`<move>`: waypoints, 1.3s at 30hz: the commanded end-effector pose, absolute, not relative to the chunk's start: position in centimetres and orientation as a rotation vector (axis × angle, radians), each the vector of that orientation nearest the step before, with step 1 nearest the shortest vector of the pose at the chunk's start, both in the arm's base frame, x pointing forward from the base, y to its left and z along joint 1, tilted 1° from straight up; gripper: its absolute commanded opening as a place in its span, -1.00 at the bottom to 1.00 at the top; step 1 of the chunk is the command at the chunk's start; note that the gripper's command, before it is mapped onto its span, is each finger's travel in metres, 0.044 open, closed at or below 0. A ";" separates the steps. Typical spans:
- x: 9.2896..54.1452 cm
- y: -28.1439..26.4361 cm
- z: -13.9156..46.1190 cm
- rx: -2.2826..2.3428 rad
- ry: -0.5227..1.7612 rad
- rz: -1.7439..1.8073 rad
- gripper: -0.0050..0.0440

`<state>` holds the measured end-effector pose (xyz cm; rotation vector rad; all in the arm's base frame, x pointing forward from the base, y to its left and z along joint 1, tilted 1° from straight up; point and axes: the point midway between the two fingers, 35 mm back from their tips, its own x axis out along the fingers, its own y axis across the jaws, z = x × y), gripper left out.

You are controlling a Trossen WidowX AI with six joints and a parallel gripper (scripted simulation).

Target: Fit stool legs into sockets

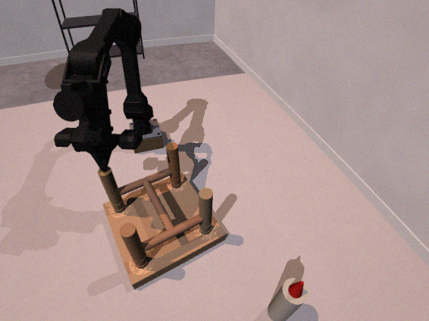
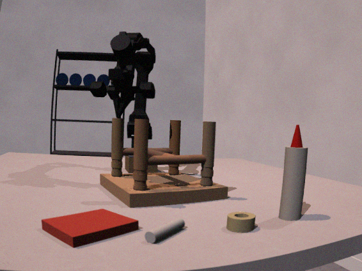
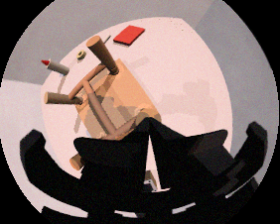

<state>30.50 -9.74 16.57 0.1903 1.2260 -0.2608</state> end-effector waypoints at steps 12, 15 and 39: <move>30.6 -9.5 13.8 0.203 1.292 -0.246 -0.80; 30.6 -9.5 13.8 0.203 1.292 -0.246 -0.80; 30.7 -9.6 15.5 0.199 1.272 -0.250 -0.80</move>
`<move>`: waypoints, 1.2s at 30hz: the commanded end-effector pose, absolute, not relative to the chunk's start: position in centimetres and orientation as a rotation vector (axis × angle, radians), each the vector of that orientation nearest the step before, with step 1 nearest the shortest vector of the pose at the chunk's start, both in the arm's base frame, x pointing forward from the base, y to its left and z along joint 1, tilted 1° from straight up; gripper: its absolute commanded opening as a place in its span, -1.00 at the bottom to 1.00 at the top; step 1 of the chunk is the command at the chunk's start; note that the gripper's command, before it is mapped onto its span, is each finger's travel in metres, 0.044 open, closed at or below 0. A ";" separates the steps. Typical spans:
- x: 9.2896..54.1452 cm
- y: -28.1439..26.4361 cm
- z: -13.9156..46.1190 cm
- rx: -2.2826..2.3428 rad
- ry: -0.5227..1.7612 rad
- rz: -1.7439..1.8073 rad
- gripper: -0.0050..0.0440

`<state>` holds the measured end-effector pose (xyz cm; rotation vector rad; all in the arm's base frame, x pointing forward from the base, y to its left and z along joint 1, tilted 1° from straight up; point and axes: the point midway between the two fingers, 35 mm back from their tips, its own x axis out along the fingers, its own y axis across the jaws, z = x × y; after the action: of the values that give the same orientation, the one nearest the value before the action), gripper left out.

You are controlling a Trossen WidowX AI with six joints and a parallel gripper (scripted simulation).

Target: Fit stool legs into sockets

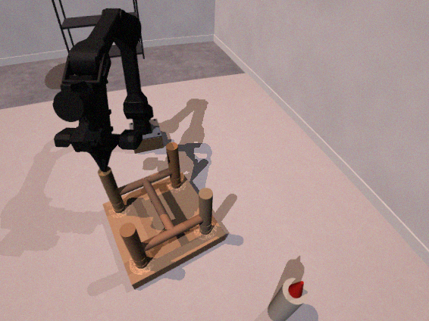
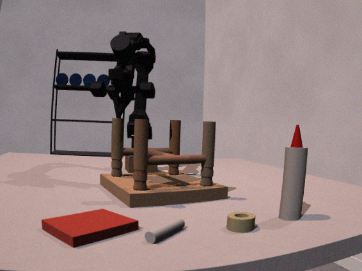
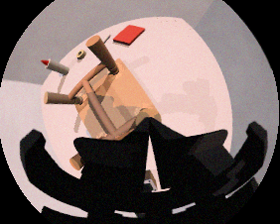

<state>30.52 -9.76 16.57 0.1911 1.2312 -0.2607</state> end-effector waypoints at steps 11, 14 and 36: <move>30.7 -9.7 17.0 0.196 1.255 -0.254 -0.80; 30.7 -9.7 17.5 0.195 1.250 -0.256 -0.80; 32.1 -8.5 19.6 0.162 1.243 -0.217 -0.80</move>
<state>31.35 -9.13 19.46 0.1757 1.2350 -0.2376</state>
